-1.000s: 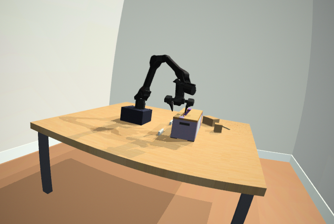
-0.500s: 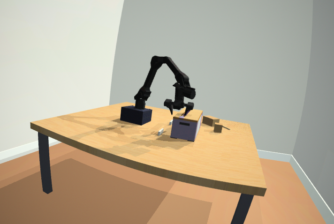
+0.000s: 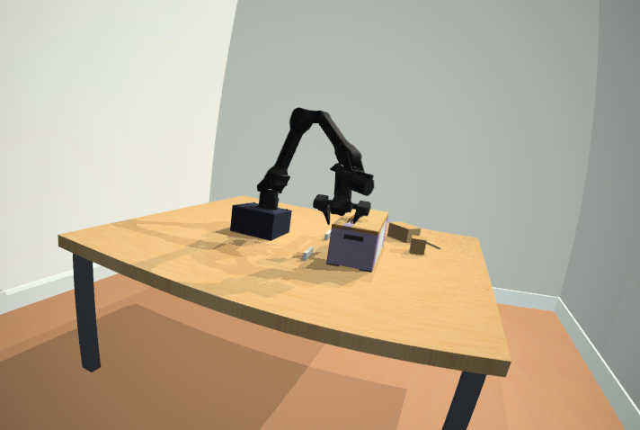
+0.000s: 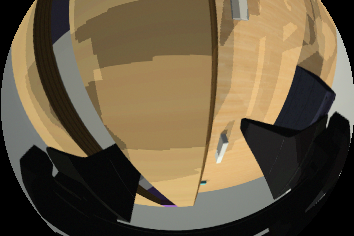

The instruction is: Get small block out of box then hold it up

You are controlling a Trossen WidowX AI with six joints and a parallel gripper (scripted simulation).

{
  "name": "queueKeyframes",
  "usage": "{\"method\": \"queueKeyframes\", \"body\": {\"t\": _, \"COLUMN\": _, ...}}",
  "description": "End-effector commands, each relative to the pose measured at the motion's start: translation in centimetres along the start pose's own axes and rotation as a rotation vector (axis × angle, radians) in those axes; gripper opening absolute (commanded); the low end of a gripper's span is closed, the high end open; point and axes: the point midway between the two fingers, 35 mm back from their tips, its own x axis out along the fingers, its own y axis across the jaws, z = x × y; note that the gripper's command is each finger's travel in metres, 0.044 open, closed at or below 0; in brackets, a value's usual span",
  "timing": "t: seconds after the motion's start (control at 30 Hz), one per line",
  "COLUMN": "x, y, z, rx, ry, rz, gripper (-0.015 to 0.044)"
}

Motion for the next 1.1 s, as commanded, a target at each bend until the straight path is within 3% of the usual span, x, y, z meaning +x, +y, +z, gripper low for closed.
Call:
{"method": "queueKeyframes", "body": {"t": 0.0, "x": 0.1, "y": 0.0, "z": -0.4, "rx": 0.000, "ry": 0.000, "rz": 0.001, "gripper": 0.0400}}
{"method": "queueKeyframes", "body": {"t": 1.07, "x": 2.5, "y": 0.0, "z": -7.3, "rx": 0.001, "ry": 0.006, "rz": 0.001, "gripper": 0.0400}}
